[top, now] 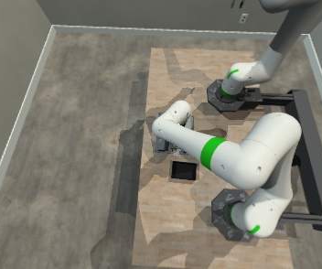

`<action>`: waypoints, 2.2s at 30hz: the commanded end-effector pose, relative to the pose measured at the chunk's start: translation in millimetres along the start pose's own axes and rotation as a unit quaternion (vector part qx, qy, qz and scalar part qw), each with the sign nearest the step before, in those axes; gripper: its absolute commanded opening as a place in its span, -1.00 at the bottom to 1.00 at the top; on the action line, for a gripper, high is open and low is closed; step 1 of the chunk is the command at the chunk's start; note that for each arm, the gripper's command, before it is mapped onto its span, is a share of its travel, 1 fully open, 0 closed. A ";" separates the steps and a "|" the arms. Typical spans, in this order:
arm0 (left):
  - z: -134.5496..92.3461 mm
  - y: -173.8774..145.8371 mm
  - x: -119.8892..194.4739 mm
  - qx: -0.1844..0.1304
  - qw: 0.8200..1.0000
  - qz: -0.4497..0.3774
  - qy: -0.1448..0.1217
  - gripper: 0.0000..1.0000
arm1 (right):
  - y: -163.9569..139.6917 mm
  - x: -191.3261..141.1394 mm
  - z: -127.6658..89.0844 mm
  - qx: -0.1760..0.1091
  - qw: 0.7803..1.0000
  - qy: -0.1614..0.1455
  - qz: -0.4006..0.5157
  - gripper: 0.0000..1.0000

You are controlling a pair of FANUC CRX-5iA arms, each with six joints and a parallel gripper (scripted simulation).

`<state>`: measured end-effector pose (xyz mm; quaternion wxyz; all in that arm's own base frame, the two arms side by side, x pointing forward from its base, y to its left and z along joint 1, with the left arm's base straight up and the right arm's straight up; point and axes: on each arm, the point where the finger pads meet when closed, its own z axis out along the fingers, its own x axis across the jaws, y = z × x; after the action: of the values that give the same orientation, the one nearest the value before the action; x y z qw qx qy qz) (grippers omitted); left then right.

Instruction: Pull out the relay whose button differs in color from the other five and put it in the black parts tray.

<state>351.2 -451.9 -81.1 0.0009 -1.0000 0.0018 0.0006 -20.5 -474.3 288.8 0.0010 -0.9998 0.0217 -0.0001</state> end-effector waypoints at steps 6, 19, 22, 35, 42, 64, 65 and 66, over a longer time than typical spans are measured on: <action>-13.6 0.7 0.9 -0.001 1.000 0.000 0.001 -1.00 | 0.2 -0.1 -0.9 -0.001 1.000 0.000 0.000 1.00; -33.8 0.7 1.4 -0.001 1.000 0.000 0.001 -1.00 | 0.2 -0.1 -0.9 -0.001 1.000 0.000 0.000 1.00; -39.3 0.6 1.6 -0.001 1.000 0.000 0.001 -1.00 | 0.2 -0.1 -0.9 -0.001 1.000 0.000 0.000 1.00; -56.3 0.6 2.0 -0.001 1.000 0.000 0.001 -1.00 | 0.2 -0.1 -0.9 -0.001 1.000 0.000 0.000 1.00; -62.8 0.6 2.2 -0.001 1.000 0.000 0.001 -1.00 | 0.2 -0.1 -0.9 -0.001 1.000 0.000 0.000 1.00; -66.3 0.6 2.3 -0.001 1.000 0.000 0.001 -1.00 | 0.2 -0.1 -0.9 -0.001 1.000 0.000 0.000 1.00; -66.3 0.6 2.3 -0.001 1.000 0.000 0.001 -1.00 | 0.2 -0.1 -0.9 -0.001 1.000 0.000 0.000 1.00; -66.3 0.6 2.3 -0.001 1.000 0.000 0.001 -1.00 | 0.2 -0.1 -0.9 -0.001 1.000 0.000 0.000 1.00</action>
<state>353.1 -451.9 -15.8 0.0009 -1.0000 0.0018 0.0006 -20.5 -474.3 288.8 0.0010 -0.9998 0.0217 -0.0001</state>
